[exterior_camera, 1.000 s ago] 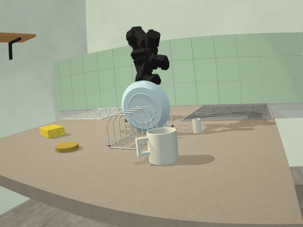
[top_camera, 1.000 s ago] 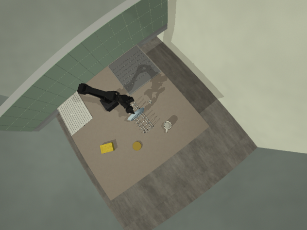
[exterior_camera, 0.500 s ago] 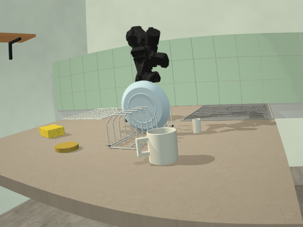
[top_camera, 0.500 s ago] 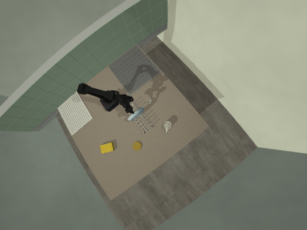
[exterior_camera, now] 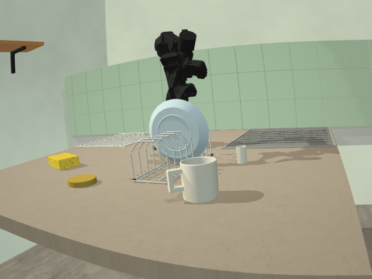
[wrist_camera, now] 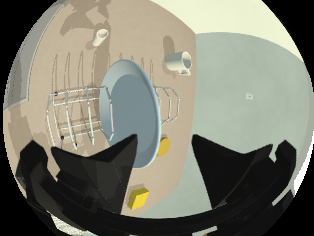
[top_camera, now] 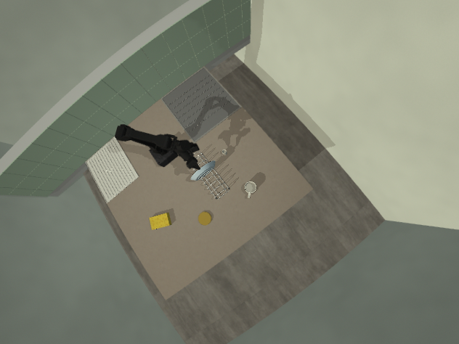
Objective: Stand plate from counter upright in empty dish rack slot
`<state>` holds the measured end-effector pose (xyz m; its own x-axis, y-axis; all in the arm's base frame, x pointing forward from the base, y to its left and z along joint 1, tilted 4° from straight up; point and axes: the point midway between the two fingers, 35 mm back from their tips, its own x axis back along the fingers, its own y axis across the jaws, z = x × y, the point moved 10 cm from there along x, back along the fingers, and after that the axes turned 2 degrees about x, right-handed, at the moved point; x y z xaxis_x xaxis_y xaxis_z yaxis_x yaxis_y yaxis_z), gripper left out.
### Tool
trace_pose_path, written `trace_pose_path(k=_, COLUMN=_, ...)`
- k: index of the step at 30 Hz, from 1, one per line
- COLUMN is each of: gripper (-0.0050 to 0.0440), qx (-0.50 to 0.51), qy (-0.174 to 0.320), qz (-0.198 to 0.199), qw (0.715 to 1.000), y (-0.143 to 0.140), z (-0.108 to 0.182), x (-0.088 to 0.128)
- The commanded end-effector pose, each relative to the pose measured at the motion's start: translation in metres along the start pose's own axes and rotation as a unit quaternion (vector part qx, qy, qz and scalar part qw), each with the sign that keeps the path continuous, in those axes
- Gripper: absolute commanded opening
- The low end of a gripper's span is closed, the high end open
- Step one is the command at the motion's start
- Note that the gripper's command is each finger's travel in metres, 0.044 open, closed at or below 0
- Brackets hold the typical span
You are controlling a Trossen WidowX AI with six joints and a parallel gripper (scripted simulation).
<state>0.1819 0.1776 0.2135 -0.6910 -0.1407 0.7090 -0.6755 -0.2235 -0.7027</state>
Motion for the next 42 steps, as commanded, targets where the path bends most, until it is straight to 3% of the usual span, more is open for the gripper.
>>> trace_pose_path(k=1, gripper=0.0272, qx=-0.006, qy=-0.003, qz=0.01, qw=1.0, y=-0.009, z=-0.001, x=0.007)
trace_pose_path(k=29, gripper=0.0272, qx=-0.003, qy=-0.002, qz=0.004, qw=1.0, y=-0.01, z=0.001, x=0.007)
trace_pose_path(k=42, gripper=0.0272, qx=-0.003, qy=-0.001, qz=-0.004, qw=1.0, y=-0.013, z=0.018, x=0.004)
